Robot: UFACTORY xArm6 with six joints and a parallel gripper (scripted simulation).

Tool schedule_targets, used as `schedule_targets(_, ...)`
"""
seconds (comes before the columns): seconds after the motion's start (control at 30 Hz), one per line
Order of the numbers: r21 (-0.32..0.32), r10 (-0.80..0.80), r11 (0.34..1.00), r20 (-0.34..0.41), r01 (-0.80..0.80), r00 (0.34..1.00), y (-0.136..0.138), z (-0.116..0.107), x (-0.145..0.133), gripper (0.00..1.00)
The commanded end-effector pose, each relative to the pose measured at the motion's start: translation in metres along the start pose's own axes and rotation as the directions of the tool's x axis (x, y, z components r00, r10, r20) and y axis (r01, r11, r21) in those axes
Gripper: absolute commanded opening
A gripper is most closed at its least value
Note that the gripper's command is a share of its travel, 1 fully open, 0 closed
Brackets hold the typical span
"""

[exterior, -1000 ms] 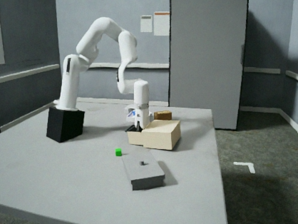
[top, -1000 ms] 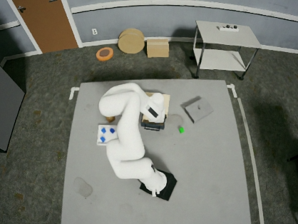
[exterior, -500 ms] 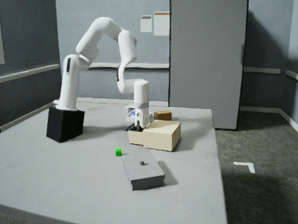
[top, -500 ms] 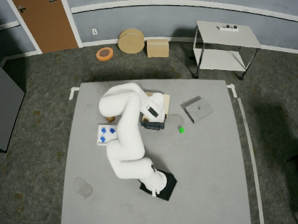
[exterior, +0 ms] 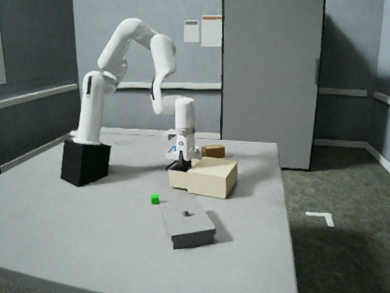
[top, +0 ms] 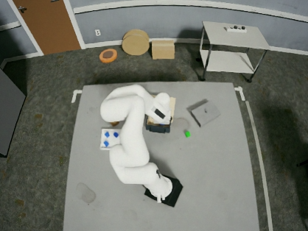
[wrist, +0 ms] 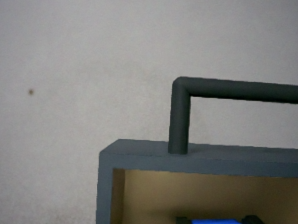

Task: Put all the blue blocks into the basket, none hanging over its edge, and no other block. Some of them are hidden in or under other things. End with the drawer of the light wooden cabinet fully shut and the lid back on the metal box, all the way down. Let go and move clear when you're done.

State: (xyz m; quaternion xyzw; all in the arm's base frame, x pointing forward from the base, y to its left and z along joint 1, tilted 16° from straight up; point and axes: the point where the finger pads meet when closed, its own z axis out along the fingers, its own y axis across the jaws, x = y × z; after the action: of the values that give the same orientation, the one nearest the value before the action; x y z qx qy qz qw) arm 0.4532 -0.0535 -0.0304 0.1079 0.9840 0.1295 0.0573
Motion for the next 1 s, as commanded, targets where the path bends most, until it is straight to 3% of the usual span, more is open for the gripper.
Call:
schedule_targets(0.0,0.001,0.0,1.0,0.003,0.0,1.0,0.0,-0.021,-0.001,0.0)
schedule_targets(0.67,0.001,0.0,1.0,0.003,0.0,1.0,0.0,-0.099,-0.001,0.0)
schedule_targets(0.97,0.001,0.0,1.0,0.003,0.0,1.0,0.0,-0.115,-0.001,0.0)
